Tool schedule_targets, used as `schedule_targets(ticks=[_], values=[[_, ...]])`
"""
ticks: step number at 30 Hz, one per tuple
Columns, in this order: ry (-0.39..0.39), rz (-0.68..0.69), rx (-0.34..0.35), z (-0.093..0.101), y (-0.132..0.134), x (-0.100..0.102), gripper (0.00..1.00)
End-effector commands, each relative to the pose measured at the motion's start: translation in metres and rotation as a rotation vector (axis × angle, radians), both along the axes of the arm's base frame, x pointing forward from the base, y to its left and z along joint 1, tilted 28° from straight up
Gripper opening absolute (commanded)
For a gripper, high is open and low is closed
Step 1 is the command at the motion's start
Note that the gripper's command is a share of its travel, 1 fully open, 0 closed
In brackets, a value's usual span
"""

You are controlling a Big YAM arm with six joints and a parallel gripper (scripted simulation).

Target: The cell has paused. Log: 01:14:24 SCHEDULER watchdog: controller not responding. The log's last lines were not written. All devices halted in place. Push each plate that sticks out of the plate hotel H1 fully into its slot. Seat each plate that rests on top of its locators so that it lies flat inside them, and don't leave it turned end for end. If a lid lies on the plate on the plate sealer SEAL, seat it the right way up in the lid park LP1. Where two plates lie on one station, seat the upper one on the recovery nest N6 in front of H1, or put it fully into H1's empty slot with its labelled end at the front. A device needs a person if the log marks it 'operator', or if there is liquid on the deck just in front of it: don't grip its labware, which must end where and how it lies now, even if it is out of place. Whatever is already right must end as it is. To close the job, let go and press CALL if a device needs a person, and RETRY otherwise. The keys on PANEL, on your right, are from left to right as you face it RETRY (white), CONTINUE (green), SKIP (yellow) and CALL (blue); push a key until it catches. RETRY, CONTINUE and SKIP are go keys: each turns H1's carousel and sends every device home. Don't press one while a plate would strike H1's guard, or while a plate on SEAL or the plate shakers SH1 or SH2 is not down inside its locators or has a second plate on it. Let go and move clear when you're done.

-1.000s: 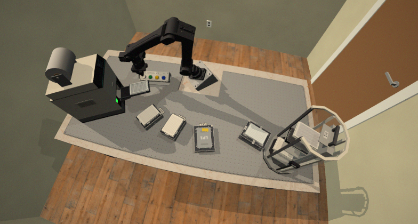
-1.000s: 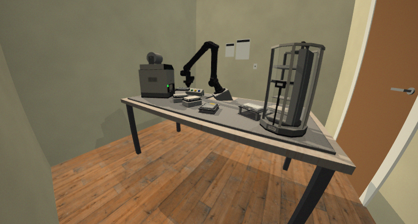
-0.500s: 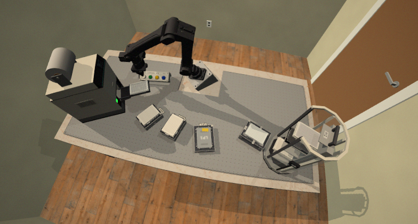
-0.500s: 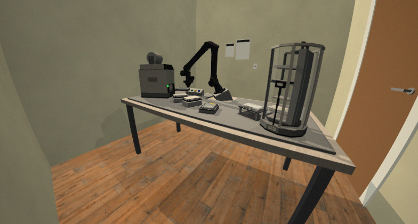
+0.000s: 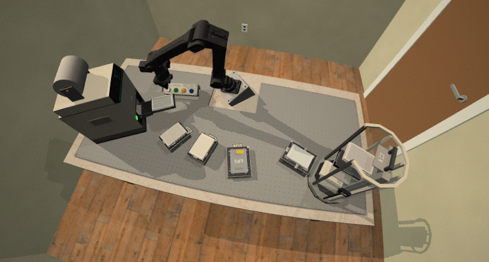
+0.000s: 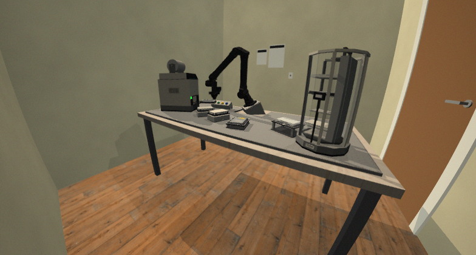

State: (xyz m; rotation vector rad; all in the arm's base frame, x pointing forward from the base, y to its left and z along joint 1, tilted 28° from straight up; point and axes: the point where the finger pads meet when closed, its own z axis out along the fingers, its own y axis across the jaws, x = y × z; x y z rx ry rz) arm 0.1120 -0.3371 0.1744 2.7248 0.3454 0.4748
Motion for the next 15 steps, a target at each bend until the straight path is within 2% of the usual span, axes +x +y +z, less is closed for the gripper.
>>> schedule_targets(ticks=[1,15], values=[[0.002,0.009,0.004,-0.0066,0.0005,0.0056,0.0],[0.002,0.008,0.008,-0.0099,0.0,0.0065,0.0]])
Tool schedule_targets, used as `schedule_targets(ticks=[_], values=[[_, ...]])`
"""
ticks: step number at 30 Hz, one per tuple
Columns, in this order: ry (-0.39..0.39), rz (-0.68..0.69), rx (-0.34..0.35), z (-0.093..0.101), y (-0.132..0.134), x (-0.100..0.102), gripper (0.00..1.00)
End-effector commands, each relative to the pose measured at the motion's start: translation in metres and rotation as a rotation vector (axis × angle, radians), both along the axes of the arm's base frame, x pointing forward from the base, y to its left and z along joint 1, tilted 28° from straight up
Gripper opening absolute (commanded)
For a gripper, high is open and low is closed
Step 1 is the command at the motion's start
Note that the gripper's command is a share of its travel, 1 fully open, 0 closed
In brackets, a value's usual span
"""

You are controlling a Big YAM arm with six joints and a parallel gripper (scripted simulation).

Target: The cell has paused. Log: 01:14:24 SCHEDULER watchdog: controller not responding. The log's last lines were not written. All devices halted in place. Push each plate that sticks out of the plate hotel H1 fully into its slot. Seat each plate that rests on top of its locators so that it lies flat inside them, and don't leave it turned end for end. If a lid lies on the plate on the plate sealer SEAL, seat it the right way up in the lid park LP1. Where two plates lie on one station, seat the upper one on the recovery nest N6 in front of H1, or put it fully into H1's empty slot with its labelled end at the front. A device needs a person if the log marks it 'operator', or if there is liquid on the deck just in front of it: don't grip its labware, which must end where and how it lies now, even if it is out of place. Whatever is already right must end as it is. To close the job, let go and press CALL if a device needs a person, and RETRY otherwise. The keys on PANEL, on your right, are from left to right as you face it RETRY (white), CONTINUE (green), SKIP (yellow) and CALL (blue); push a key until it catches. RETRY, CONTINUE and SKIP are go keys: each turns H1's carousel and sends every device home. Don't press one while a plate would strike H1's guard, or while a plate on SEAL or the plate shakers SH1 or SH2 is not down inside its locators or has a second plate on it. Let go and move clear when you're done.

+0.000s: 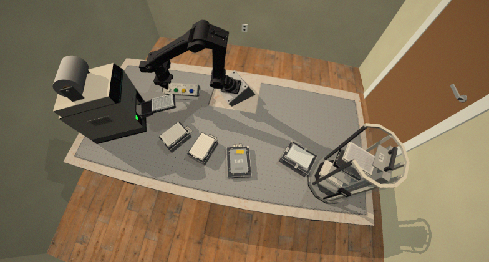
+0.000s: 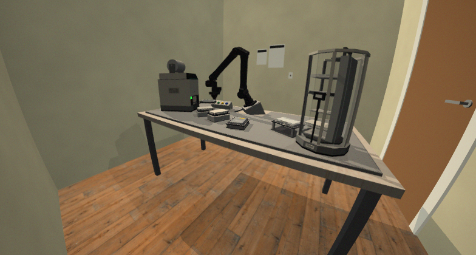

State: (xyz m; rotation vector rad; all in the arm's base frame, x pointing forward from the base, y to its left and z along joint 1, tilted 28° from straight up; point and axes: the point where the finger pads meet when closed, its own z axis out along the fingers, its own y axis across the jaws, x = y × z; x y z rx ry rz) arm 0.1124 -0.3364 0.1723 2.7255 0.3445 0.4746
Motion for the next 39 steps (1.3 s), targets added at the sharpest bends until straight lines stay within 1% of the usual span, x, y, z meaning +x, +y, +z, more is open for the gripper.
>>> schedule_targets(ticks=[1,39], values=[[0.002,0.009,0.008,-0.008,-0.001,0.006,0.0],[0.003,0.009,0.007,-0.019,-0.003,0.009,0.0]])
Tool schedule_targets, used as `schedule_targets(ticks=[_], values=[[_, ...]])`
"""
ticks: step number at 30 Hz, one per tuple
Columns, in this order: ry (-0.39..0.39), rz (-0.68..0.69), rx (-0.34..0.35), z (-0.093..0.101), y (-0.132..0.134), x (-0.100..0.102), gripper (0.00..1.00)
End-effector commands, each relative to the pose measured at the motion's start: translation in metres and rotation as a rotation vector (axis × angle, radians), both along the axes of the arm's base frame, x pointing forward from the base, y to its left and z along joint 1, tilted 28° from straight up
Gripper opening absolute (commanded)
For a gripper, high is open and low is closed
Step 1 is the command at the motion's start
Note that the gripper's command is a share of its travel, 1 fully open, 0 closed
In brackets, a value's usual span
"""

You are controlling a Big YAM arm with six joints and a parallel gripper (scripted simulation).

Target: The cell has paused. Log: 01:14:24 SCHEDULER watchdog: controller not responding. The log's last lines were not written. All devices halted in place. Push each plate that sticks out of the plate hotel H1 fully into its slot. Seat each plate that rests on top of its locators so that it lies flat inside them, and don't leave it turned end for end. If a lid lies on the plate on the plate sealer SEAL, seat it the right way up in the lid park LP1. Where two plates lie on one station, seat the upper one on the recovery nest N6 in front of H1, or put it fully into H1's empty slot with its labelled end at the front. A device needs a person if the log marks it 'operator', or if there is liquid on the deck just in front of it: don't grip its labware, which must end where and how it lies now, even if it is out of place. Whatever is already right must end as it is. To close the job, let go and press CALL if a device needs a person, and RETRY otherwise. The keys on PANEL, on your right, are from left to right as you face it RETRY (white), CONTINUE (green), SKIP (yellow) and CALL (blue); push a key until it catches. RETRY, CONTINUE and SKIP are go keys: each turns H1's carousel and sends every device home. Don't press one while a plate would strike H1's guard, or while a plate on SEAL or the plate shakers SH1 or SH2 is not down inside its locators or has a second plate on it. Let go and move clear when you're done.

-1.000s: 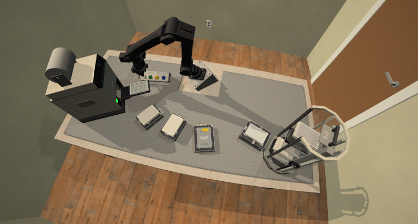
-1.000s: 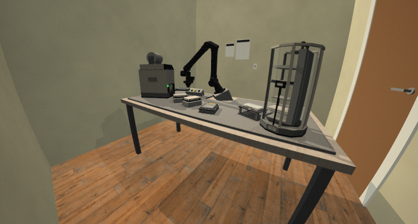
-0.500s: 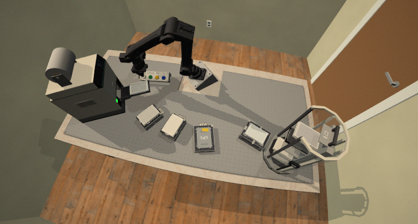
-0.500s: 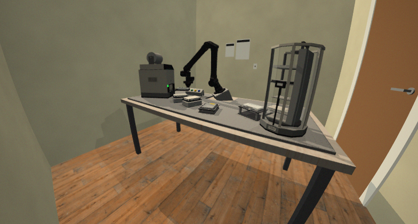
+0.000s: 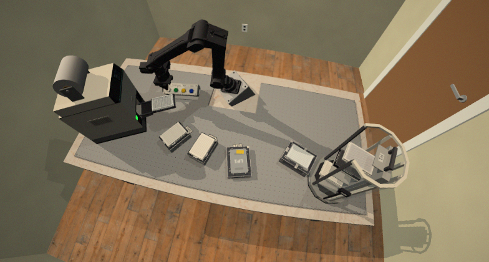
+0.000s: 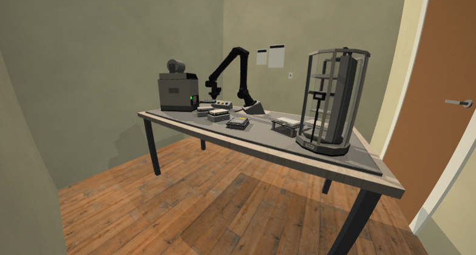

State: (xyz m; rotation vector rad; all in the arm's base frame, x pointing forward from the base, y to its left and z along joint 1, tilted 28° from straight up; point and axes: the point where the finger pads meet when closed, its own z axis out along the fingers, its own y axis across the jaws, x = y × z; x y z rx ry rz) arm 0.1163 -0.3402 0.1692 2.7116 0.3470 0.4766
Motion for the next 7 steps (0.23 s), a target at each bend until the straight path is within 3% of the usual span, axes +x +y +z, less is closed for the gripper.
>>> schedule_targets(ticks=[1,7], values=[[0.007,0.008,0.02,-0.0162,0.0005,0.0052,0.0],[0.007,0.008,0.02,-0.0183,0.0004,0.0055,0.0]])
